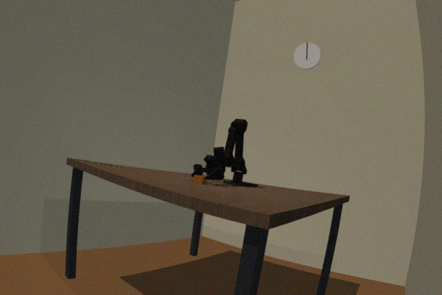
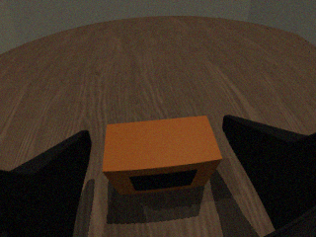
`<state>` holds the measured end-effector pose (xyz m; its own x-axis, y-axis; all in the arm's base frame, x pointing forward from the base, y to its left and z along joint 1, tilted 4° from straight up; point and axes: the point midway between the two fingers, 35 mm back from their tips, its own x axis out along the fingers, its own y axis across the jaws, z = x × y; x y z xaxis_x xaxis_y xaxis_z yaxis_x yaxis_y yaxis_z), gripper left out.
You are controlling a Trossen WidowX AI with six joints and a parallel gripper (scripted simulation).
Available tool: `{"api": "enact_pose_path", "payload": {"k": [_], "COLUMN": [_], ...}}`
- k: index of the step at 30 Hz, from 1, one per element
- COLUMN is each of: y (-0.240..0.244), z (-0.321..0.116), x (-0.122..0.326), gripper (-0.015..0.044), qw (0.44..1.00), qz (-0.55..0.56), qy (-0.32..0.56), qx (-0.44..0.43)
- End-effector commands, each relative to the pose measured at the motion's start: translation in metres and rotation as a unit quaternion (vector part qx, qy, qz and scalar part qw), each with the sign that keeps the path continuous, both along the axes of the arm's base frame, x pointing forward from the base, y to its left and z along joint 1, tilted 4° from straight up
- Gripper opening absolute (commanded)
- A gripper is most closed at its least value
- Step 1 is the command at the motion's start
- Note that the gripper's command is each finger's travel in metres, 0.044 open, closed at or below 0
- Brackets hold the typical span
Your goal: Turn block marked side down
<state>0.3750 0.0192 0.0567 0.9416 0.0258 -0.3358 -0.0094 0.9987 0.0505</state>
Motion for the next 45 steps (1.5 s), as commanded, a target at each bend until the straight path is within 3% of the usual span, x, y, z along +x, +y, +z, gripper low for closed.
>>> {"api": "enact_pose_path", "payload": {"k": [1,24,32,39,45], "y": [-0.001,-0.001,-0.004,-0.004,-0.004], "z": [0.0,0.0,0.03,0.062,0.065], "x": [0.0,0.001,0.013,-0.019,-0.025], "gripper": [0.044,0.044,0.044,0.044,0.044], "qw": [1.0,1.0,0.994,0.969,0.966], "qz": [-0.002,-0.002,0.008,0.011,0.011], "qy": [0.0,0.002,0.112,0.246,0.26], "qx": [0.001,0.0,-0.008,-0.001,-0.001]}}
